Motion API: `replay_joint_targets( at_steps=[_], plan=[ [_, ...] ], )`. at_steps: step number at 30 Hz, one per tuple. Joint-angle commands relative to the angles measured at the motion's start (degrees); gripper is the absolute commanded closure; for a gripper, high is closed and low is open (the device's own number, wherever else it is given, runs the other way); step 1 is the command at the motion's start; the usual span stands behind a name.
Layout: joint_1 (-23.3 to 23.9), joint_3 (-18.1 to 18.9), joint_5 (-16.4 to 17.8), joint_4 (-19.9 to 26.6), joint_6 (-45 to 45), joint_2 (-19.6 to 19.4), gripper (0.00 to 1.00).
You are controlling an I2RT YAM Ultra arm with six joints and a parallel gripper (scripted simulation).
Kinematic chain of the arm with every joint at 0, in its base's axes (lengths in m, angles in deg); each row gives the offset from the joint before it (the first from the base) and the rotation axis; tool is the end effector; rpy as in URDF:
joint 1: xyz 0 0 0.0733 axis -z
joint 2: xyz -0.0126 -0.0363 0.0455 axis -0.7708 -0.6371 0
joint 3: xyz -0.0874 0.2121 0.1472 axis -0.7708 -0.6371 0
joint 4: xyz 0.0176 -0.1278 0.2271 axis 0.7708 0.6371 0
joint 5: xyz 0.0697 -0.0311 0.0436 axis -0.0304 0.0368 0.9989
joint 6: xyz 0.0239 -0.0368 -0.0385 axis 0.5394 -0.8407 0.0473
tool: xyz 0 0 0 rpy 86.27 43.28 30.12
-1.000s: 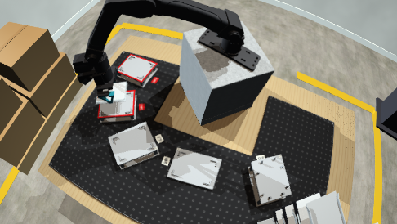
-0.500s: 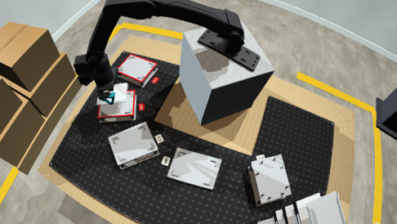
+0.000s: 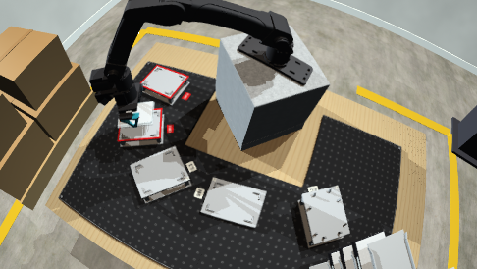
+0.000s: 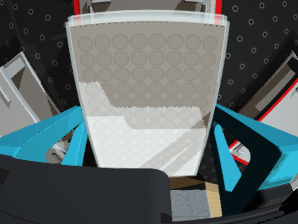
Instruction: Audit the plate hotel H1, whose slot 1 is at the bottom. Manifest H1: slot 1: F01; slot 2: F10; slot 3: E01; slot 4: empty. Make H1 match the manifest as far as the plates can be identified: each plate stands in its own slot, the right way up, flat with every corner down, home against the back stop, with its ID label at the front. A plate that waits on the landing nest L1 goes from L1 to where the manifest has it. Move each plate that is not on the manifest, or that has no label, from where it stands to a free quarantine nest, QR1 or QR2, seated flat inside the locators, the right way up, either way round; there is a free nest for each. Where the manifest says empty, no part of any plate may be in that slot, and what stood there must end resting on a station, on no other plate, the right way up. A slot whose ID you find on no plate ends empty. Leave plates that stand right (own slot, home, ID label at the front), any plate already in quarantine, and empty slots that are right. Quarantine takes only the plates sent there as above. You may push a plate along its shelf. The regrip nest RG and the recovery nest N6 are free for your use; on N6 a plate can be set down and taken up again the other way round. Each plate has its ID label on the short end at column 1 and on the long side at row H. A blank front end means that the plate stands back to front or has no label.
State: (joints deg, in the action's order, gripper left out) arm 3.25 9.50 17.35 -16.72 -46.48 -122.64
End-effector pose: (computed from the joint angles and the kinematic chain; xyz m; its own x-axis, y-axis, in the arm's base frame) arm 0.2560 -0.3336 -0.0776 -0.5932 0.8025 0.0638 0.7976 0.5752 0.1814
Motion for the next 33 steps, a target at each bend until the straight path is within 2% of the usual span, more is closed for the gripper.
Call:
replay_joint_targets(
  at_steps=[1, 33],
  plan=[
    [0.07, 0.41, 0.03, -0.38, 0.15, 0.46, 0.14],
    [-0.4, 1.57, 0.05, -2.34, 0.63, -2.57, 0.14]
  ],
)
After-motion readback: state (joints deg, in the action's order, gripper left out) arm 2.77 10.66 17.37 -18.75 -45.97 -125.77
